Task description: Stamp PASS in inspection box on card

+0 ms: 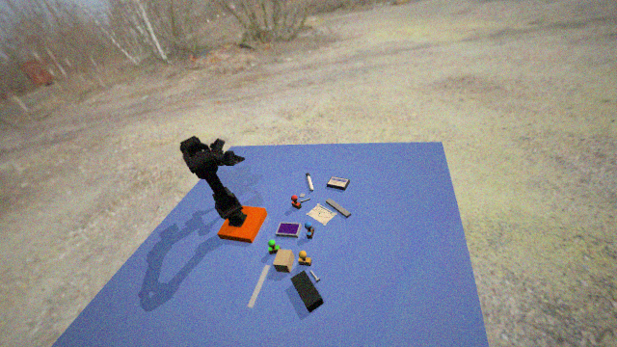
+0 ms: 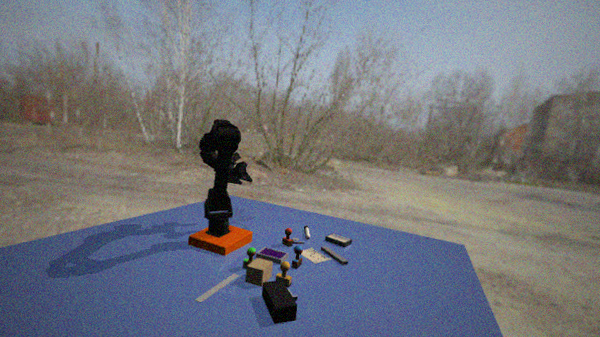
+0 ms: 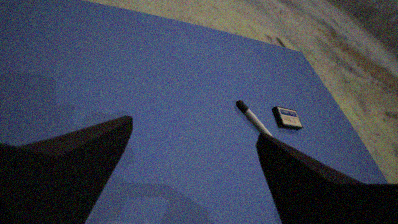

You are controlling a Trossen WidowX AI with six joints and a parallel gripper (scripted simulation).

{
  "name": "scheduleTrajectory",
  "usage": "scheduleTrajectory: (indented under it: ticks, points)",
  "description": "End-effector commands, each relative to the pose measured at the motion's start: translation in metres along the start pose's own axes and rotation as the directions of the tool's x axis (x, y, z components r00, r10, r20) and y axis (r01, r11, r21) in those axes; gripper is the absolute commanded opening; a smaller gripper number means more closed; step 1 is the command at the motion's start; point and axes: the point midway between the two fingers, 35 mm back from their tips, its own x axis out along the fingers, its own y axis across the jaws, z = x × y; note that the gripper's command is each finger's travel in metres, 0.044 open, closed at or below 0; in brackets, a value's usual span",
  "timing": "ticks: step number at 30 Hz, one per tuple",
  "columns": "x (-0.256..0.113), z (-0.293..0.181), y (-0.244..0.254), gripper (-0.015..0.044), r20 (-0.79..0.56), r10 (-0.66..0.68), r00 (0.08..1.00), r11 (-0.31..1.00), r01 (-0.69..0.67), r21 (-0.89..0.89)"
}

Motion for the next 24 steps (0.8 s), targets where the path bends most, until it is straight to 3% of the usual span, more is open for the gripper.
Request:
scheduleTrajectory:
  ticks: [1, 7, 15, 24]
  points:
    - [0.001, 0.000, -0.001, 0.0374, -0.005, -0.004, 1.000, 1.000, 0.004, 0.000]
    - [0.034, -0.002, -0.037, 0.0216, -0.173, -0.118, 0.978, 0.993, 0.120, 0.003]
    - [0.069, -0.018, -0.102, 0.0210, -0.403, -0.250, 0.880, 0.949, 0.305, 0.078]
    - [0.088, -0.045, -0.164, 0.0210, -0.624, -0.269, 0.734, 0.901, 0.420, 0.107]
